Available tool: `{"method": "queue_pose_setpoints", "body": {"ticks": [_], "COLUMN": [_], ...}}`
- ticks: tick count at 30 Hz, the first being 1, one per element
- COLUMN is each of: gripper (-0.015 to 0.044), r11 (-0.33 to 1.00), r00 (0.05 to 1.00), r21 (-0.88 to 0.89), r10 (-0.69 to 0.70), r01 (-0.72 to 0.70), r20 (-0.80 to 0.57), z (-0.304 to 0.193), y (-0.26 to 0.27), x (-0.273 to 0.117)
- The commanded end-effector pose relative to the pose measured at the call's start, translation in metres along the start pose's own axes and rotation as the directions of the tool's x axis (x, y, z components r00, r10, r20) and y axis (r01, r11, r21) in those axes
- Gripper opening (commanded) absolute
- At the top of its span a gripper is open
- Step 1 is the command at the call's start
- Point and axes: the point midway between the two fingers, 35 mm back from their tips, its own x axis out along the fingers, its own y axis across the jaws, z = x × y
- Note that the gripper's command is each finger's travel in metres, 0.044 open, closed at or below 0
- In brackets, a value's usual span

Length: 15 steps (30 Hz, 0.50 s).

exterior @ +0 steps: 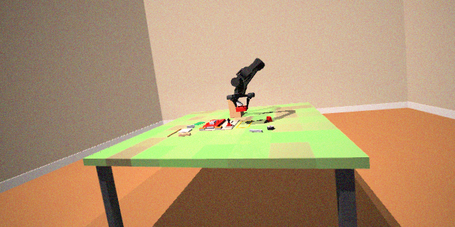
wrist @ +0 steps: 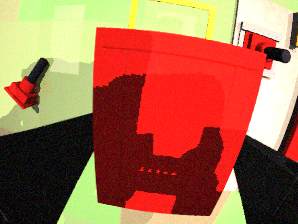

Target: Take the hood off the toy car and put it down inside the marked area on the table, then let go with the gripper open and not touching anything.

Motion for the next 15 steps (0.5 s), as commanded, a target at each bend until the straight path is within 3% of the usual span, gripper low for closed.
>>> {"method": "queue_pose_setpoints", "body": {"ticks": [1, 15], "gripper": [0.0, 0.0], "r11": [1.0, 1.0], "r00": [1.0, 1.0], "r21": [0.009, 0.009], "r10": [0.008, 0.007], "r01": [-0.008, -0.007], "r20": [-0.006, -0.006], "z": [-0.0048, -0.004], "y": [0.0051, 0.0048], "x": [0.0013, 0.0081]}}
